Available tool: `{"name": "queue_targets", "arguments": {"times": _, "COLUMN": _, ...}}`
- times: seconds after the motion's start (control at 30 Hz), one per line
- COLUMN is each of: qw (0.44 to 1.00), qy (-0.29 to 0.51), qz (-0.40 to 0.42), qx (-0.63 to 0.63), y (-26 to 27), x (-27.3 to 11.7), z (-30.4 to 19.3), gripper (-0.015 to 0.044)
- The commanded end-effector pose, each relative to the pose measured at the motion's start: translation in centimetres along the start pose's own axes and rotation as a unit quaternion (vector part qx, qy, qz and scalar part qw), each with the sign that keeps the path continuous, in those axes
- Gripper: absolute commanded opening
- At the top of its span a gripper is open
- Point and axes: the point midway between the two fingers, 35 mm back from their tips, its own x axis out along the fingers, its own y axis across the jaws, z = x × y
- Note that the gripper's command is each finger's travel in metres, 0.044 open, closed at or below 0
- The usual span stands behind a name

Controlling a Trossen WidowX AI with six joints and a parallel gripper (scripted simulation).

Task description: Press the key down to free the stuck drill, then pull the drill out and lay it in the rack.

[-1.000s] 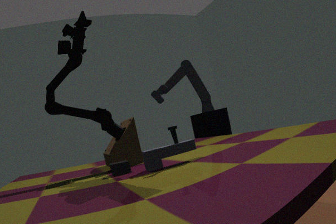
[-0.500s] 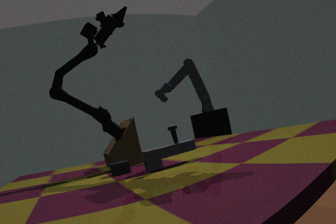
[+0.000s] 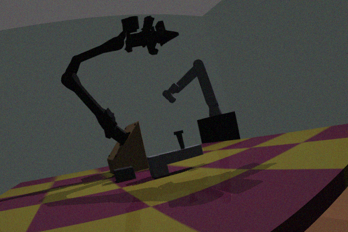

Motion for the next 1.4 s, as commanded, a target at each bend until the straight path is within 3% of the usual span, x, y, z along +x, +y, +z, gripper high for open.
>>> {"name": "queue_targets", "arguments": {"times": 0.0, "qw": 0.995, "qy": 0.061, "qz": -0.079, "qx": 0.014, "y": -4.0, "x": 2.5, "z": -2.5, "gripper": 0.0000}}
{"name": "queue_targets", "arguments": {"times": 0.27, "qw": 0.934, "qy": 0.218, "qz": -0.278, "qx": 0.043, "y": -14.7, "x": 5.3, "z": -9.7, "gripper": 0.0000}}
{"name": "queue_targets", "arguments": {"times": 0.57, "qw": 0.784, "qy": 0.388, "qz": -0.482, "qx": 0.043, "y": -25.4, "x": 2.4, "z": -17.2, "gripper": 0.0000}}
{"name": "queue_targets", "arguments": {"times": 1.37, "qw": 0.770, "qy": 0.400, "qz": -0.495, "qx": 0.041, "y": -27.3, "x": 2.4, "z": -18.7, "gripper": 0.0000}}
